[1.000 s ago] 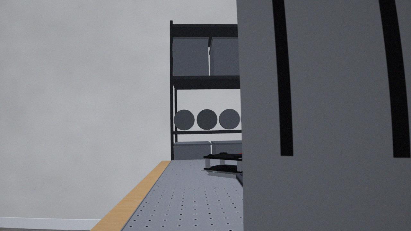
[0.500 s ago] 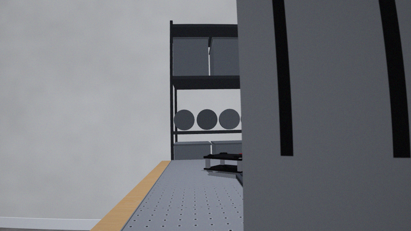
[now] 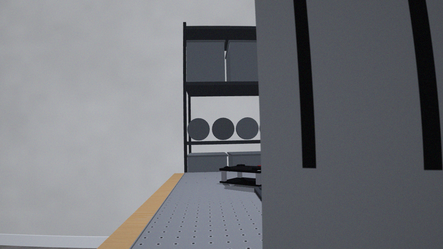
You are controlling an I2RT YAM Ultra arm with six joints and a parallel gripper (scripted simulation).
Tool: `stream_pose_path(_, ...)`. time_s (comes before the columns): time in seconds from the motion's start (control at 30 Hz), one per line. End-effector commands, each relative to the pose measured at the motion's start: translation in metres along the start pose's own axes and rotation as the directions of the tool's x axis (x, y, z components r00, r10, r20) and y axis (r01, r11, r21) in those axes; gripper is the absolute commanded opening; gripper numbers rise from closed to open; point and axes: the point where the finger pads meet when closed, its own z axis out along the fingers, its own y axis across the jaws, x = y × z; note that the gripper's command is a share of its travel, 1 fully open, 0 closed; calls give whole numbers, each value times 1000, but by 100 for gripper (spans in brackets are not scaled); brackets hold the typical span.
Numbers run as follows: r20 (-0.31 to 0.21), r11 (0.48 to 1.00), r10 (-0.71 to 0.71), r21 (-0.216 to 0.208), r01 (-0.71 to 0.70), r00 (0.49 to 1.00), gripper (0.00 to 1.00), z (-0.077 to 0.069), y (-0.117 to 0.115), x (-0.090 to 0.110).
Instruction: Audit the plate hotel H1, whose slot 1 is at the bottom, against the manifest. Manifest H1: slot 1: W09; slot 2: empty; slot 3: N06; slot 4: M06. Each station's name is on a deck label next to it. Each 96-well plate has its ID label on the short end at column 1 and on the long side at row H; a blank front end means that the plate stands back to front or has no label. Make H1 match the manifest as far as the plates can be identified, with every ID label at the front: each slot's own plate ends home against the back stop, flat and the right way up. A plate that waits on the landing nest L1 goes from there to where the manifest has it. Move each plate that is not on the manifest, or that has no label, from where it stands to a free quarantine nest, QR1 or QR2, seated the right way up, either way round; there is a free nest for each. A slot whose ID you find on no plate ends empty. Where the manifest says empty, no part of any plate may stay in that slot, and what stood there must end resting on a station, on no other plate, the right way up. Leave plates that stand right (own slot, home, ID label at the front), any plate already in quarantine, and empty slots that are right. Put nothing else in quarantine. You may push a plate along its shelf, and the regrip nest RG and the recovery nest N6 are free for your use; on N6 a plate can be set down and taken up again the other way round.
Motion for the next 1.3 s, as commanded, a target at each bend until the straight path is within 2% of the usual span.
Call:
stream_pose_path(0.0, -3, 1000, 14, 6, -14, 1000, 85, 17, -7, 0)
stream_pose_path(0.23, -3, 1000, 14, 7, -14, 1000, 85, 36, -8, 0)
stream_pose_path(0.3, -3, 1000, 14, 7, -14, 1000, 85, 36, -8, 0)
stream_pose_path(0.33, 25, 1000, 14, 12, -14, 1000, 85, 30, -12, -9)
stream_pose_path(0.37, 5, 1000, 21, 8, -21, 1000, 85, 38, -11, -2)
stream_pose_path(0.43, -3, 1000, 14, 7, -14, 1000, 85, 46, -7, 0)
stream_pose_path(0.7, 2, 1000, 23, 10, -23, 1000, 85, 65, -12, 0)
stream_pose_path(0.77, 29, 1000, 18, 17, -18, 999, 85, 58, -15, -10)
stream_pose_path(0.87, 32, 1000, 16, 17, -17, 999, 85, 57, -15, -12)
stream_pose_path(0.9, 62, 1000, -2, 20, 1, 998, 85, 45, -8, -17)
stream_pose_path(1.1, 32, 1000, 7, 13, -7, 999, 85, 52, -5, -6)
stream_pose_path(1.27, 31, 1000, 2, 12, -3, 1000, 85, 53, -3, -5)
